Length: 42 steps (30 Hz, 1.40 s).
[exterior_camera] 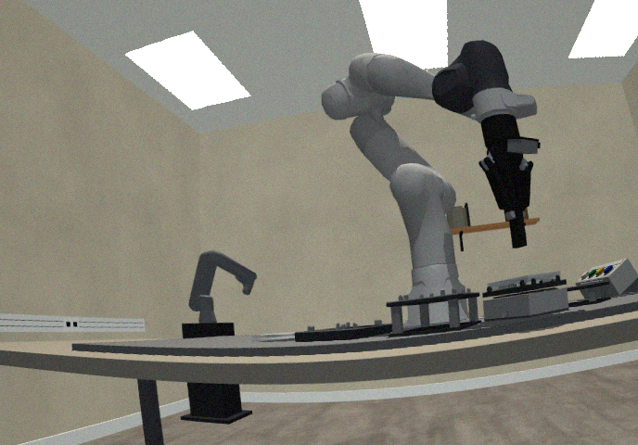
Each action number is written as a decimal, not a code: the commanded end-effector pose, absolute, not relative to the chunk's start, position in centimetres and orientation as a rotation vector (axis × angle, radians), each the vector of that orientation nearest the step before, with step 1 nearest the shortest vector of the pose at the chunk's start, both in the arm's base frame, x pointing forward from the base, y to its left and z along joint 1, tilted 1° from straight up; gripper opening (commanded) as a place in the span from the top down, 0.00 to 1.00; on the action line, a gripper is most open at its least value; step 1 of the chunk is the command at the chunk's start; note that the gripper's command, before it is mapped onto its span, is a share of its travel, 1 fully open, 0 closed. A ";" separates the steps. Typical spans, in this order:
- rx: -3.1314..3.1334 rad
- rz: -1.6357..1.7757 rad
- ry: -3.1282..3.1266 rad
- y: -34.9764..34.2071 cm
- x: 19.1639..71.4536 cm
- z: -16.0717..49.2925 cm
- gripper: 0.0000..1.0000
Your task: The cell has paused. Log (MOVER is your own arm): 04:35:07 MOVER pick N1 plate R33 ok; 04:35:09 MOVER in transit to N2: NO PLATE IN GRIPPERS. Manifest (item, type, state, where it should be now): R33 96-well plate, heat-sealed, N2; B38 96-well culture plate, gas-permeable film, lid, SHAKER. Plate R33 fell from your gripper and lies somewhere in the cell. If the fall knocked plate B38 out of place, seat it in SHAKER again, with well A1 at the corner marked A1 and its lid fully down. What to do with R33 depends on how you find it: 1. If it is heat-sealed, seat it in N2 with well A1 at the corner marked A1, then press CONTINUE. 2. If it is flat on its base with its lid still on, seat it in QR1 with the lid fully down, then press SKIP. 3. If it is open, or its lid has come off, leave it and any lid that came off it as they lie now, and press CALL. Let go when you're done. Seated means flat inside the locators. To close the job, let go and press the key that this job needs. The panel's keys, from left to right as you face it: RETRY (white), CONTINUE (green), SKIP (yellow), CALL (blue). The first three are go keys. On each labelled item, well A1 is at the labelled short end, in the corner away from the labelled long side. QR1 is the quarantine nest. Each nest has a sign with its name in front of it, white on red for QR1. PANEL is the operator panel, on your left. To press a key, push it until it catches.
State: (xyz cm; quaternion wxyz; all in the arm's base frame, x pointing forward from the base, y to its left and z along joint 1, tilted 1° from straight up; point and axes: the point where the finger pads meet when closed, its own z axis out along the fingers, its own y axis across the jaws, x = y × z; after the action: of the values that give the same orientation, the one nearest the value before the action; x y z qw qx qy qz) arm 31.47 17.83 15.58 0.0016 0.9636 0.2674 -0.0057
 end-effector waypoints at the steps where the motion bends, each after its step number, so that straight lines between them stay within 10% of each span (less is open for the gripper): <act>1: 3.028 -0.022 0.830 17.8 31.4 15.6 0.90; 22: 3.060 -0.017 0.717 14.3 33.5 15.9 0.90; 42: 3.142 0.000 -0.071 -12.8 36.1 16.5 0.90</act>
State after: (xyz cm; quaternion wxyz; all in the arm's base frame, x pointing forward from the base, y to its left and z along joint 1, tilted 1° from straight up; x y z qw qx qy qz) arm 37.17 -8.63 16.36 -0.0076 0.9999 -0.0090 0.0045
